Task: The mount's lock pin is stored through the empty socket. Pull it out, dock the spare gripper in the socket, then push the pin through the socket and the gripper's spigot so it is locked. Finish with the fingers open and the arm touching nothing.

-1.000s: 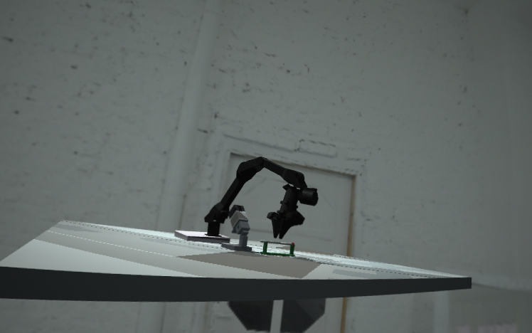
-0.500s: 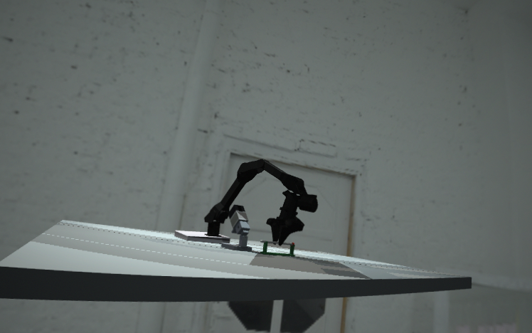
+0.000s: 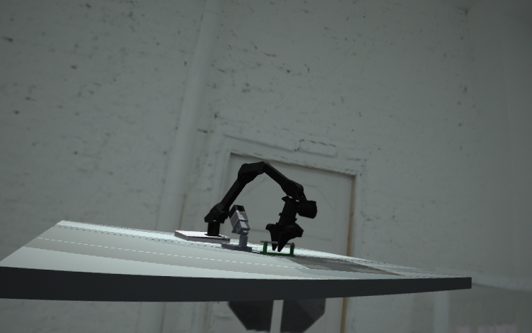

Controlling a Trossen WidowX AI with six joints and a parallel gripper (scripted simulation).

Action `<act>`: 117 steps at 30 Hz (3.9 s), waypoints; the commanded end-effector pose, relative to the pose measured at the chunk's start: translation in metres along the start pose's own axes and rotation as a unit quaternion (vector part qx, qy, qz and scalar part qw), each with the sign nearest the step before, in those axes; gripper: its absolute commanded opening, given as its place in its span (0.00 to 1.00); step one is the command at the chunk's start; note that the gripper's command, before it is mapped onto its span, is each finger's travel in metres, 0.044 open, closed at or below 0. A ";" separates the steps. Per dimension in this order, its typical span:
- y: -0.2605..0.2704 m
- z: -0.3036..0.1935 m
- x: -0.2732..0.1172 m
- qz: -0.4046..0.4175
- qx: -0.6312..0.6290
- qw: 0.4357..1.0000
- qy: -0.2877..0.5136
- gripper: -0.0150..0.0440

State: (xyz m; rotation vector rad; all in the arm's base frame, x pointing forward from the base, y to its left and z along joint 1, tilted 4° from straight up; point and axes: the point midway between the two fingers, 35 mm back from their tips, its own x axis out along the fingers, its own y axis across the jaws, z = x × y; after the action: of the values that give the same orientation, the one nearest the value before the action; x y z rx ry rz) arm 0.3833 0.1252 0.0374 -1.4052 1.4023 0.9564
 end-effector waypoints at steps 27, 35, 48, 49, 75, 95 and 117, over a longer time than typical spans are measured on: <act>-0.001 -0.005 -0.023 0.001 -0.002 1.000 -0.002 0.25; -0.001 -0.011 -0.045 0.001 -0.002 1.000 -0.002 0.25; 0.001 -0.016 -0.058 0.005 -0.006 1.000 0.002 0.25; 0.001 -0.016 -0.058 0.005 -0.006 1.000 0.002 0.25; 0.044 -0.020 -0.072 0.001 -0.039 0.999 0.000 0.25; 0.096 -0.031 -0.081 0.003 -0.065 0.998 -0.003 0.25; 0.095 -0.020 -0.031 0.005 -0.065 0.998 -0.003 0.25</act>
State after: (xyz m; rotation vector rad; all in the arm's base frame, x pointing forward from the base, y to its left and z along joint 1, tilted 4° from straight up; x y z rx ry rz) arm 0.2833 0.1208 0.0637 -1.4912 1.3728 1.0723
